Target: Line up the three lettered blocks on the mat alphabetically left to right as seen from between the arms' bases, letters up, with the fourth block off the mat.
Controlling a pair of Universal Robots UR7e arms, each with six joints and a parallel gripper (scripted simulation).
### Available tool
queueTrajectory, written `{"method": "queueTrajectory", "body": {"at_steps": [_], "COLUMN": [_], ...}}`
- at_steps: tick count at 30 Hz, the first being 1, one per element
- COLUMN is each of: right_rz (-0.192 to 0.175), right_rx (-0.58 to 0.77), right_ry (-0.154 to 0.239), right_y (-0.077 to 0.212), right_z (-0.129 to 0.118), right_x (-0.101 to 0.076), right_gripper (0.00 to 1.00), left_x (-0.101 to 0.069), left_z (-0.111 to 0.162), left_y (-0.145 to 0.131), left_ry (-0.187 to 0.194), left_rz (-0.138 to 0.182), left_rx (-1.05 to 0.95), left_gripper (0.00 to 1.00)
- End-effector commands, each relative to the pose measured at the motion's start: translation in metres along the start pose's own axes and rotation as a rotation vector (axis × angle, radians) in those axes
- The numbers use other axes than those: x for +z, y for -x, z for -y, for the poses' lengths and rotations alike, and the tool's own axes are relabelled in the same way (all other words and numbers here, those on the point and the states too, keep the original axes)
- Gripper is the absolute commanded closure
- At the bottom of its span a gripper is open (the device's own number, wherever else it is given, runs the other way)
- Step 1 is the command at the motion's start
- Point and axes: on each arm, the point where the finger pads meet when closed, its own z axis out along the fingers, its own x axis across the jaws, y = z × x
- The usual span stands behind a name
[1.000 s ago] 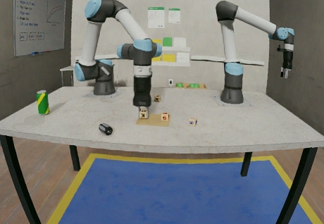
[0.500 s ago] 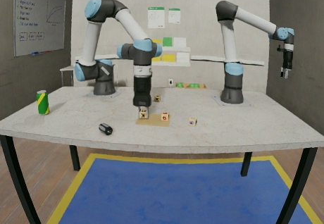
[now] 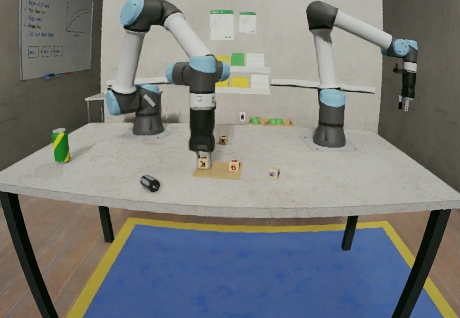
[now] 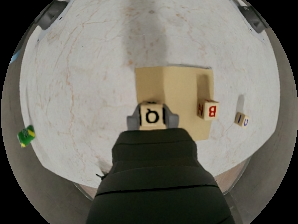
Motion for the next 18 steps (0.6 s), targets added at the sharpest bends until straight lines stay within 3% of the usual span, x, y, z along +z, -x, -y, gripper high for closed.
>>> {"method": "queueTrajectory", "body": {"at_steps": [1,18], "right_rz": [-0.001,-0.001], "right_rx": [0.000,0.000], "right_ry": [0.001,0.001], "right_y": [-0.0002,-0.0002], "right_z": [-0.0002,-0.0002], "right_x": [0.0000,0.0023], "right_gripper": [0.43,0.43], "left_x": [-0.0004,-0.0004], "left_z": [-0.0003,-0.0003], "left_y": [0.0001,0.0001], "left_ry": [0.001,0.001], "left_rz": [0.000,0.000], "left_rx": [0.000,0.000], "left_gripper": [0.00,0.00]}}
